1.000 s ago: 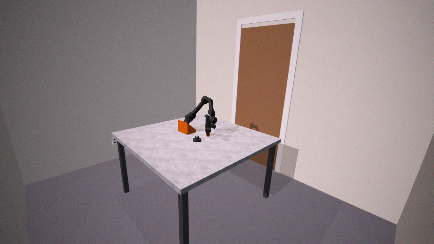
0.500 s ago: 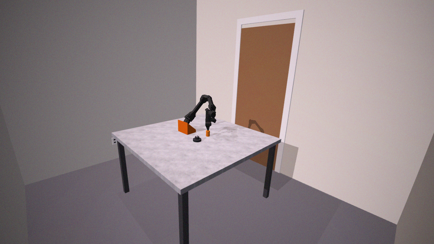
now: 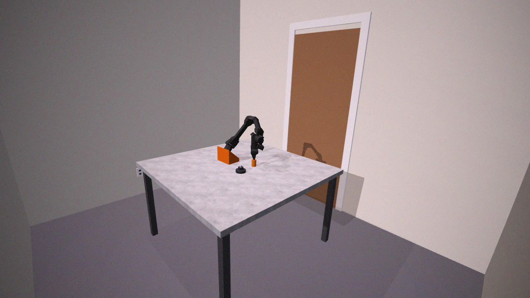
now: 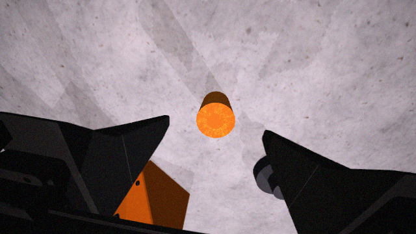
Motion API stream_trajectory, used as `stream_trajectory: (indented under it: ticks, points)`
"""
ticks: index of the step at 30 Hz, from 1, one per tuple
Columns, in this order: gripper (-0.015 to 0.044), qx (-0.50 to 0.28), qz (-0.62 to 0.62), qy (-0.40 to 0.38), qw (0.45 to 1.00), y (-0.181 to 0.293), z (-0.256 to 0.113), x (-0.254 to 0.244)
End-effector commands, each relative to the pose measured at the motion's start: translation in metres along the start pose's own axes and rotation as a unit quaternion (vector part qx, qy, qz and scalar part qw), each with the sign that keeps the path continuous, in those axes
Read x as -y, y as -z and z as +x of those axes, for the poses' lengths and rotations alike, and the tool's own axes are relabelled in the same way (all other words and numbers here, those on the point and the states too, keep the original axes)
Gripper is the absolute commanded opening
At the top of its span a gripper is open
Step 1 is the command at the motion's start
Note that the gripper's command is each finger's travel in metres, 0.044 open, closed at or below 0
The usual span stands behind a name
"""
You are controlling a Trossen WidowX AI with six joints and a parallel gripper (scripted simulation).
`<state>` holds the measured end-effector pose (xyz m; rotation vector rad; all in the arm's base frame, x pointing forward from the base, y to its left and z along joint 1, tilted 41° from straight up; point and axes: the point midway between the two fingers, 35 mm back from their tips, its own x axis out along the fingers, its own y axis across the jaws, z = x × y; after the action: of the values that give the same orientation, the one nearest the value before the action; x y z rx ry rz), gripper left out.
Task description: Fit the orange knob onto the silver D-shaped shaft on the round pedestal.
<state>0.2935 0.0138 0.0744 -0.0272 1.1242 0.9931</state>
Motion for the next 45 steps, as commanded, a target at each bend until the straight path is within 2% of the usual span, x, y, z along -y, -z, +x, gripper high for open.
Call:
stream_trajectory:
  ticks: [1, 39, 45]
  points:
    - [0.044, 0.001, 0.002, -0.001, 1.0, 0.0, 0.007, 0.0]
    - [0.044, 0.002, 0.002, -0.002, 1.0, 0.0, 0.065, -0.001]
    - [0.0282, 0.002, 0.002, -0.002, 1.0, 0.0, 0.065, -0.001]
